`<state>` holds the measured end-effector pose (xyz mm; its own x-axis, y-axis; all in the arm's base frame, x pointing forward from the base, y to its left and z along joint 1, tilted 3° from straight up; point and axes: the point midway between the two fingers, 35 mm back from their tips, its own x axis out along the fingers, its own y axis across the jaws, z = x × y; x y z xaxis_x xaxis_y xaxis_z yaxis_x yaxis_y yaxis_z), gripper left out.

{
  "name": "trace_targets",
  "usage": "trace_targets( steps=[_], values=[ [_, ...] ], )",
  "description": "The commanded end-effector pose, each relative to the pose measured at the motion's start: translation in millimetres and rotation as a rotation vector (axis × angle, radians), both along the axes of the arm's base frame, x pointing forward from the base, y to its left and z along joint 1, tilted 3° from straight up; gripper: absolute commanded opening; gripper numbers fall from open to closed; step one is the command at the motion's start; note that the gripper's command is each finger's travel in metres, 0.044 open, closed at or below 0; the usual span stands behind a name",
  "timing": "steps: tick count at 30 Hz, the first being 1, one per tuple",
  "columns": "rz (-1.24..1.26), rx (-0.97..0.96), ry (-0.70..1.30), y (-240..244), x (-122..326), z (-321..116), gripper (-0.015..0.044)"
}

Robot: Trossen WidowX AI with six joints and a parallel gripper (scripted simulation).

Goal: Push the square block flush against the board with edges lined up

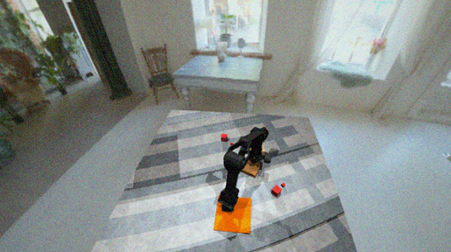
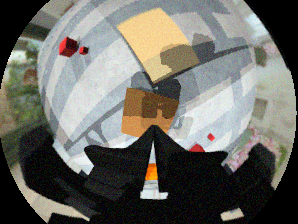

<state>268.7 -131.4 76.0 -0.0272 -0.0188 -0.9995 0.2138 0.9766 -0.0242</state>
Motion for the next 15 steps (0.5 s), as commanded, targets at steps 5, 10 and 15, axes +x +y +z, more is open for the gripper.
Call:
trace_targets(
  steps=[5, 10, 15],
  values=[
    [0.269, 0.014, 0.001, 20.1, 1.8, -0.4, 0.0],
    [0.443, 0.02, 0.004, 32.4, 2.3, -0.8, 0.0],
    [0.616, 0.026, 0.007, 44.6, 2.2, -1.2, 0.0]
  ],
)
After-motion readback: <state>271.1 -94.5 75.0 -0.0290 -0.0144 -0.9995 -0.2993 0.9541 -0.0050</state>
